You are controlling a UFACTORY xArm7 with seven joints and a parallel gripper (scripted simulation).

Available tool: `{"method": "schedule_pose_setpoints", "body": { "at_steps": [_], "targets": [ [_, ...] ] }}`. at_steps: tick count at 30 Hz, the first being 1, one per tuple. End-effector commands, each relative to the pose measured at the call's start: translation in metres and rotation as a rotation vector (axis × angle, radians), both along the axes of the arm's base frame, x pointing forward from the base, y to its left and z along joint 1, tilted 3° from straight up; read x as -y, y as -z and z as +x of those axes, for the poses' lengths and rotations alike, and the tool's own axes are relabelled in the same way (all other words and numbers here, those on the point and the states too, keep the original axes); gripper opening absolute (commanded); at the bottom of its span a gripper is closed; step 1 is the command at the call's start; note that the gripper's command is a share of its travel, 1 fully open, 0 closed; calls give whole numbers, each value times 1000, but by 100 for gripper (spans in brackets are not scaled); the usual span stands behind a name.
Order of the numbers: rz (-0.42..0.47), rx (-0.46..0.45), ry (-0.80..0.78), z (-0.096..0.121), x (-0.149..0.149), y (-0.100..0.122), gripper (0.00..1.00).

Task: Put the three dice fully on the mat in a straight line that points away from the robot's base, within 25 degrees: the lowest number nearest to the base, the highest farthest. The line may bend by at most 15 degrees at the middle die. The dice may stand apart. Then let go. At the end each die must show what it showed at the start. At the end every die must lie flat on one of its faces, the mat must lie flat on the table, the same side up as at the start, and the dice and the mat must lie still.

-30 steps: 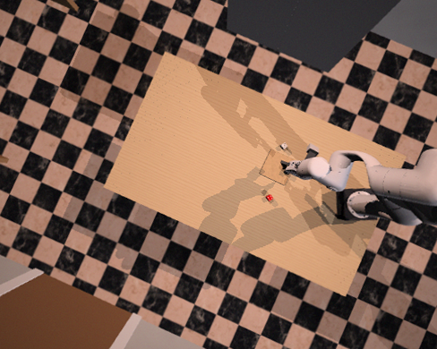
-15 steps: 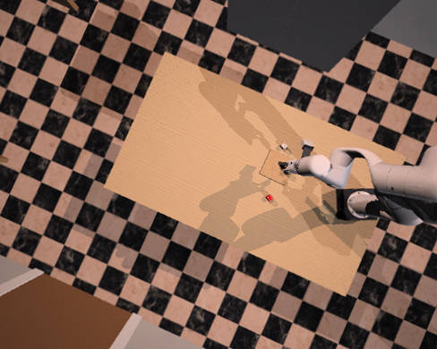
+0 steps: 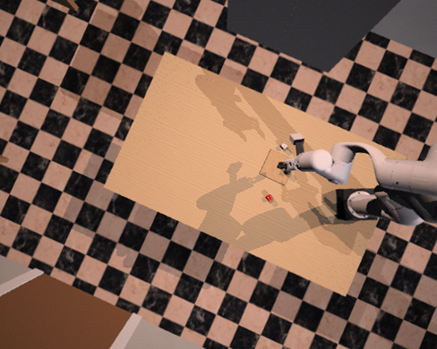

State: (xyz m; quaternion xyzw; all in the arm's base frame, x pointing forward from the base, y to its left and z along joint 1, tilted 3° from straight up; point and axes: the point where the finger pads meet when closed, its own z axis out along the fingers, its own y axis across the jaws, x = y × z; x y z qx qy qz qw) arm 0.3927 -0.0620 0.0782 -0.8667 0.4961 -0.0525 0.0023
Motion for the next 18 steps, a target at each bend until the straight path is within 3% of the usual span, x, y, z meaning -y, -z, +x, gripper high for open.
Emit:
{"method": "schedule_pose_setpoints", "body": {
  "at_steps": [1, 15, 18],
  "targets": [
    [13, -10, -114, 5, 4, -4, 100],
    [-25, -8, -560, 19, 22, -12, 100],
    [-27, -8, -583, 19, 24, -12, 100]
  ]
}}
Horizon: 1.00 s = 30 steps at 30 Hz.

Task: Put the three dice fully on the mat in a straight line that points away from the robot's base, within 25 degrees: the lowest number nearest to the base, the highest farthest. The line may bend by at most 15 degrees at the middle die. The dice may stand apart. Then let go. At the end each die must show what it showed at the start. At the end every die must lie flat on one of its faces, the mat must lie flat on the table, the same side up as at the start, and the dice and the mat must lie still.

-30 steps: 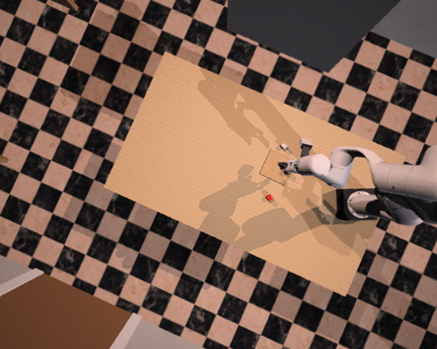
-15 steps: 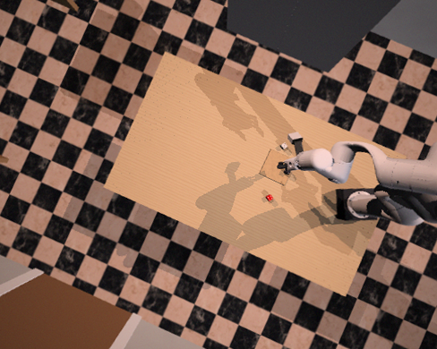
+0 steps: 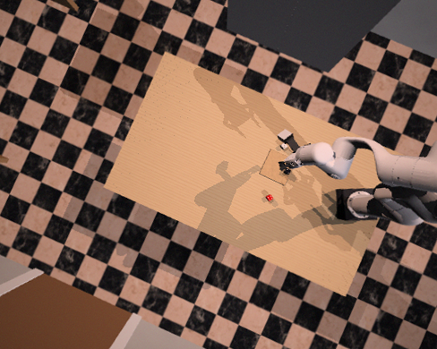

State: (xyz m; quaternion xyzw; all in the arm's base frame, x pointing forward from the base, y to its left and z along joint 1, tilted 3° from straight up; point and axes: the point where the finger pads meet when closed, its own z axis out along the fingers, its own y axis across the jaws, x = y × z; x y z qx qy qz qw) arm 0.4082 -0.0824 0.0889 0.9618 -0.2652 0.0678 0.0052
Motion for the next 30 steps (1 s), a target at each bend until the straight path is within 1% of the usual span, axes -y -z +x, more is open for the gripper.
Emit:
{"method": "schedule_pose_setpoints", "body": {
  "at_steps": [1, 11, 12, 14, 17, 18, 30],
  "targets": [
    [11, -28, -171, 5, 7, -1, 100],
    [-17, -39, -427, 10, 20, 1, 100],
    [-18, -39, -429, 10, 20, 1, 100],
    [-26, -43, -504, 11, 24, 2, 100],
    [-27, -44, -513, 11, 24, 3, 100],
    [-36, -49, -595, 12, 29, 5, 100],
    [-59, -68, -815, 13, 40, 11, 100]
  ]
}}
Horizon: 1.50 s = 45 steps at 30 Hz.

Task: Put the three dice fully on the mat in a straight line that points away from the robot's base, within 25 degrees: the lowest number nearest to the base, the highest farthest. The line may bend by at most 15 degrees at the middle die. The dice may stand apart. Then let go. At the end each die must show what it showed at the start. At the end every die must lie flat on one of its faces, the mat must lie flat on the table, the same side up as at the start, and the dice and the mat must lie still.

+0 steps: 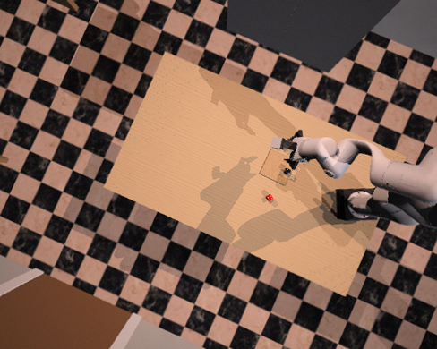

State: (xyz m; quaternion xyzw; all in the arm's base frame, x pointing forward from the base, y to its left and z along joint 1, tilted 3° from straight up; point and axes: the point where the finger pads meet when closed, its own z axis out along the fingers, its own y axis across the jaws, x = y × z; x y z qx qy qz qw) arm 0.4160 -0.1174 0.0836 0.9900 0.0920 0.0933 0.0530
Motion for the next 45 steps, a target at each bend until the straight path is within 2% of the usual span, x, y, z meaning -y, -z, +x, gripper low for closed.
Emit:
{"method": "schedule_pose_setpoints", "body": {
  "at_steps": [1, 11, 18, 21, 24, 31, 40, 41, 45],
  "targets": [
    [56, -119, -110, 6, 6, 7, 100],
    [34, -137, -249, 6, 14, 12, 100],
    [8, -163, -422, 5, 23, 21, 100],
    [7, -164, -428, 5, 24, 21, 100],
    [-11, -186, -557, 4, 31, 29, 100],
    [-31, -213, -706, 2, 39, 38, 100],
    [-36, -221, -748, 2, 42, 41, 100],
    [-36, -221, -748, 2, 42, 41, 42],
    [-36, -221, -748, 2, 42, 41, 42]
  ]
}}
